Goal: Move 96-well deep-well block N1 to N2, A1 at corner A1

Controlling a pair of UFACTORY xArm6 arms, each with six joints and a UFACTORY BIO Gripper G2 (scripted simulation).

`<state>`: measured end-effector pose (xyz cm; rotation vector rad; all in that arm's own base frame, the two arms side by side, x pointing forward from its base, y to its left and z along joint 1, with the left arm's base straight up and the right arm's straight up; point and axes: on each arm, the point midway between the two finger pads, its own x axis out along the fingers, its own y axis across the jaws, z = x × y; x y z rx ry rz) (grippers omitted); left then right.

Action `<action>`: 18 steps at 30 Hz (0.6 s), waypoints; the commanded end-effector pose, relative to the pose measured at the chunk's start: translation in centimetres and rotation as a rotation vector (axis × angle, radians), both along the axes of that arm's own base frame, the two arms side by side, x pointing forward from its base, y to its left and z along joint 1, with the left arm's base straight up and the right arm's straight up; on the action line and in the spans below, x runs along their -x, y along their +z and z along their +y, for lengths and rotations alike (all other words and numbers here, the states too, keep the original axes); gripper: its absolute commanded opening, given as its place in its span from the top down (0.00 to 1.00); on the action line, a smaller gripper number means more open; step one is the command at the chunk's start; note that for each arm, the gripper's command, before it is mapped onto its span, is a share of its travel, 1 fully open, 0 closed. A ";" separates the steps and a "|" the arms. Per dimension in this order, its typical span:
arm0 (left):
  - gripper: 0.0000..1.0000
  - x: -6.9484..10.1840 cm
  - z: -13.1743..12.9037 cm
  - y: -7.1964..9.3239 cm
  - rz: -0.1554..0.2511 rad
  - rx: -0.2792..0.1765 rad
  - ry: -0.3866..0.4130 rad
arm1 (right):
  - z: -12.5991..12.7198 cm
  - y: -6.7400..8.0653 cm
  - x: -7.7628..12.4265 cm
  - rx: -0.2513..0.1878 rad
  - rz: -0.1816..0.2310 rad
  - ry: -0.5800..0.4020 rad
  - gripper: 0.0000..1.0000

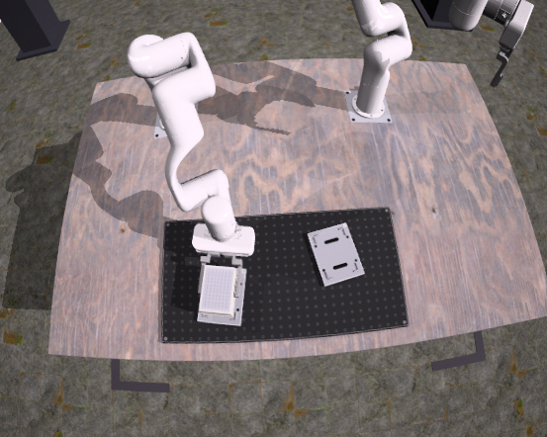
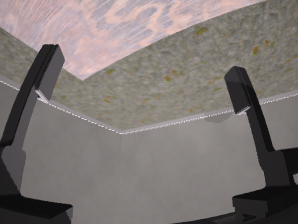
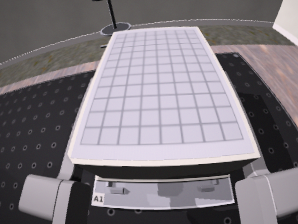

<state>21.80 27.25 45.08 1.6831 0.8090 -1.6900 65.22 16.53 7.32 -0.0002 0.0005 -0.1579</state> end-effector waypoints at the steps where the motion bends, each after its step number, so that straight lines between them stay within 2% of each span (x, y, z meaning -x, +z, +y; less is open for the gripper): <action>1: 0.00 0.0 0.0 0.1 -0.002 -0.002 0.000 | 0.1 -0.5 -0.1 -0.002 -0.005 0.000 1.00; 10: 0.00 0.0 0.0 0.1 -0.002 -0.002 0.000 | 0.1 -1.7 -0.1 -0.002 -0.005 0.000 1.00; 18: 0.00 0.0 0.0 0.1 -0.002 -0.002 0.000 | 0.1 -1.7 -0.2 -0.002 -0.005 0.000 1.00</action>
